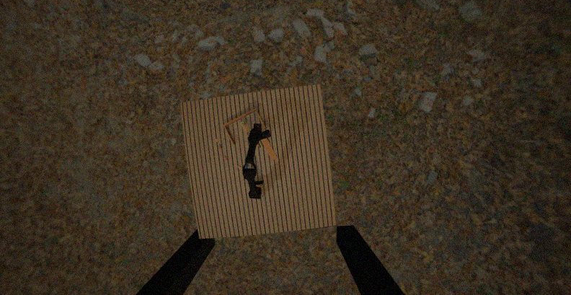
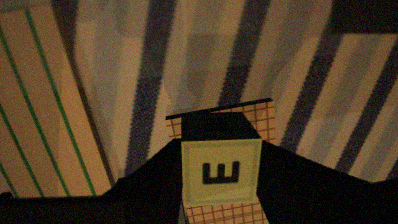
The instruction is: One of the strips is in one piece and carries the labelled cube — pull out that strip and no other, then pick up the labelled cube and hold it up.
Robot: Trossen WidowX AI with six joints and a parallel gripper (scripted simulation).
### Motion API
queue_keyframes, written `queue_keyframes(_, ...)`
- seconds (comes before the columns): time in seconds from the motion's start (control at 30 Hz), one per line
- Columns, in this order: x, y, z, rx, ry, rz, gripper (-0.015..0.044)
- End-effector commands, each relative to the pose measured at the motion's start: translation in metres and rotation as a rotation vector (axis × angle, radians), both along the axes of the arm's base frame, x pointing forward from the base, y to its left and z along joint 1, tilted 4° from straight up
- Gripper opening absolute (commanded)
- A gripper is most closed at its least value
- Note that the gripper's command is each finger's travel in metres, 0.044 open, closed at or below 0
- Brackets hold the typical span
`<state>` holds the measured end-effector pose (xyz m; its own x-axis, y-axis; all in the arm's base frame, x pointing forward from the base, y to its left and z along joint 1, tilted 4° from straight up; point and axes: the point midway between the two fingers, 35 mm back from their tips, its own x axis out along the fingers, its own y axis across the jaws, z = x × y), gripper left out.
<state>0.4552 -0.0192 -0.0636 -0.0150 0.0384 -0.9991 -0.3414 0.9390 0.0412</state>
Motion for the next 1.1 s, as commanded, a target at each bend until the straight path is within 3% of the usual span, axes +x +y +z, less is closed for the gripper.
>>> queue_keyframes(0.0,0.000,0.000,0.001,0.000,-0.001,0.000,0.0020)
queue_keyframes(0.03,-0.001,0.000,0.002,0.000,-0.001,0.000,0.0000)
queue_keyframes(0.63,-0.057,0.001,0.041,0.003,0.005,-0.004,0.0000)
queue_keyframes(1.07,-0.088,0.002,0.044,0.005,0.012,-0.014,0.0000)
